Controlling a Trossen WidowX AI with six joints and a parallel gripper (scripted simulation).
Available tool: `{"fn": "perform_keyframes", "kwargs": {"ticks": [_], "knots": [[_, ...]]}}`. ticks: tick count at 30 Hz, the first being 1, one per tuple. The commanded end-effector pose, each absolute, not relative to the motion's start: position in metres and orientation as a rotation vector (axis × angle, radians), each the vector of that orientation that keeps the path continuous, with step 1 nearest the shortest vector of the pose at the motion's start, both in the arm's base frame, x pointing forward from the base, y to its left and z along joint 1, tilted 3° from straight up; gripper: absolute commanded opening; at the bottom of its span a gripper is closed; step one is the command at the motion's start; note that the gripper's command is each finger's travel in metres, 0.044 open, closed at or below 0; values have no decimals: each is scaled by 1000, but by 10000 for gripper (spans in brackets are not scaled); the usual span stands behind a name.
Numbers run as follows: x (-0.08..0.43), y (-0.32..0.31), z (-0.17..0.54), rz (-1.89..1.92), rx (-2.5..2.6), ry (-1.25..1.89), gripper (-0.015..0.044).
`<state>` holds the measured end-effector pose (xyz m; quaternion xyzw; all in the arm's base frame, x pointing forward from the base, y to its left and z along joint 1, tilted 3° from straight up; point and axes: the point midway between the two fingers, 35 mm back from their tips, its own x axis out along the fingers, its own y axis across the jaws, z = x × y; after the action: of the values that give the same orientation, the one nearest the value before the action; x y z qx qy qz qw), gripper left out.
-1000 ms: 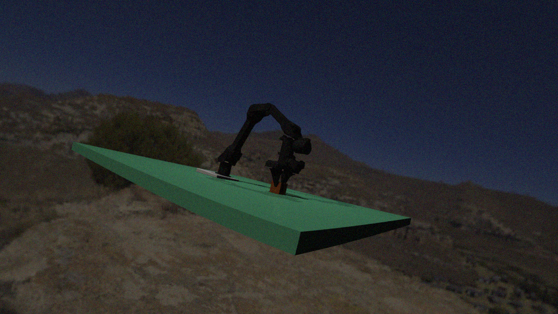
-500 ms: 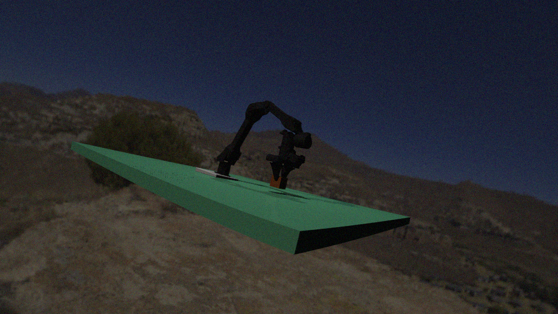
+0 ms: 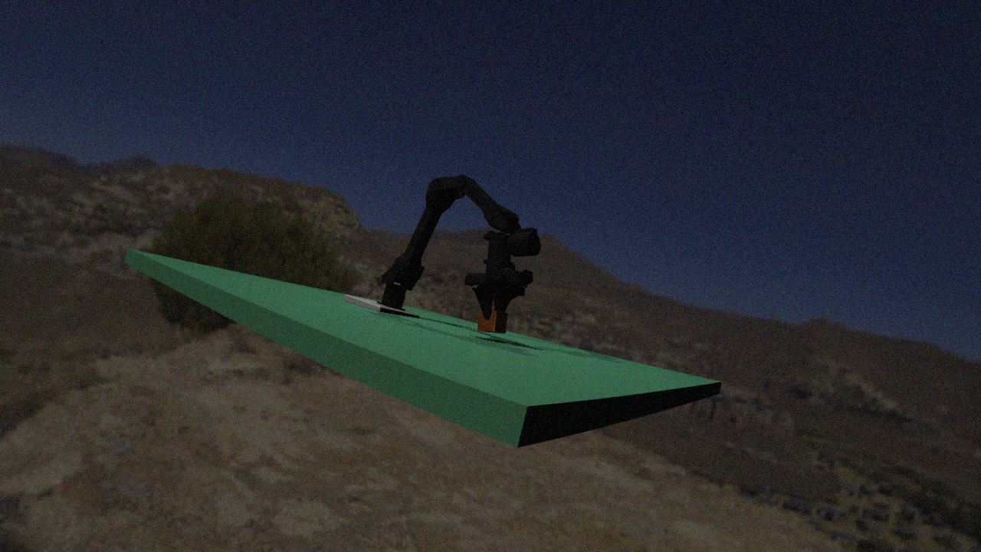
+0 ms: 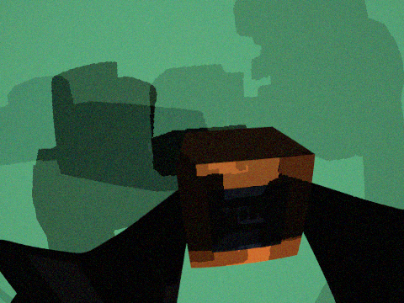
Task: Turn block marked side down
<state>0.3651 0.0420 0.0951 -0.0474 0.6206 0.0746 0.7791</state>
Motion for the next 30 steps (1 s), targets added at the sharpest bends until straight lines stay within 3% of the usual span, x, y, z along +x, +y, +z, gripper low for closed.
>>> {"fn": "perform_keyframes", "kwargs": {"ticks": [1,30], "knots": [[366,43,99,163,-89,1275,0],[363,42,92,174,-62,936,0]]}}
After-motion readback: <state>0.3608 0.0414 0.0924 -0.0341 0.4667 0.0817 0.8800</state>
